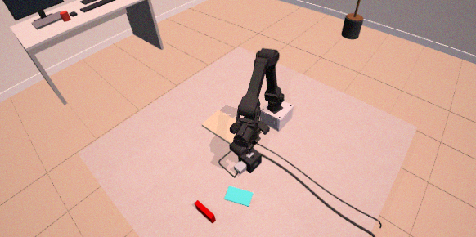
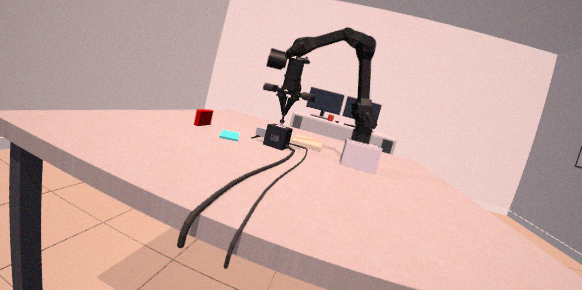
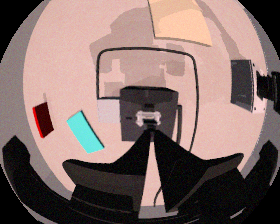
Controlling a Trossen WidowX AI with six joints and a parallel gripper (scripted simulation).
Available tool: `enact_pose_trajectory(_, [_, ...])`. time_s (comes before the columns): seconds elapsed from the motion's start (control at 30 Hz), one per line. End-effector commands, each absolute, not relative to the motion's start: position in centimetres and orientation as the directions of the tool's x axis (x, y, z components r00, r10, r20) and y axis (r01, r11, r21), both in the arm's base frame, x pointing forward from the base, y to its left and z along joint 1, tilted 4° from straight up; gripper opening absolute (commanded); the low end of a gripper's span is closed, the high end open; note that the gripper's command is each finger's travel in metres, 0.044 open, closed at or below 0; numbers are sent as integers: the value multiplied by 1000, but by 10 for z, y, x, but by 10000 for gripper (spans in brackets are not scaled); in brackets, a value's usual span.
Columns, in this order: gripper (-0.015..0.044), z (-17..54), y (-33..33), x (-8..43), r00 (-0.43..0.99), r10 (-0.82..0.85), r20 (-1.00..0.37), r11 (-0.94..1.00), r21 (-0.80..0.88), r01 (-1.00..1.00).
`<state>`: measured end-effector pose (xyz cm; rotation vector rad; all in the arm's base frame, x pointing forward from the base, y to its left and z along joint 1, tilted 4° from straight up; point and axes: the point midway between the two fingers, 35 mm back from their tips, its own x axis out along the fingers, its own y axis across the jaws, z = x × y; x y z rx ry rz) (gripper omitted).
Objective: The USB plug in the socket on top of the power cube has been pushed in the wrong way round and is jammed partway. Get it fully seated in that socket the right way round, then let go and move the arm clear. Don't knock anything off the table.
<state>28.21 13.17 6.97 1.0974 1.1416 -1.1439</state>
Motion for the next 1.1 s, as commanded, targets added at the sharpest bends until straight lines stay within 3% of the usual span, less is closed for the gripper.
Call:
enact_pose_trajectory(0.0, [0,68,131,283,61,-99,-993,102,51,993])
enact_pose_trajectory(1.07, [0,64,131,283,61,-99,-993,102,51,993])
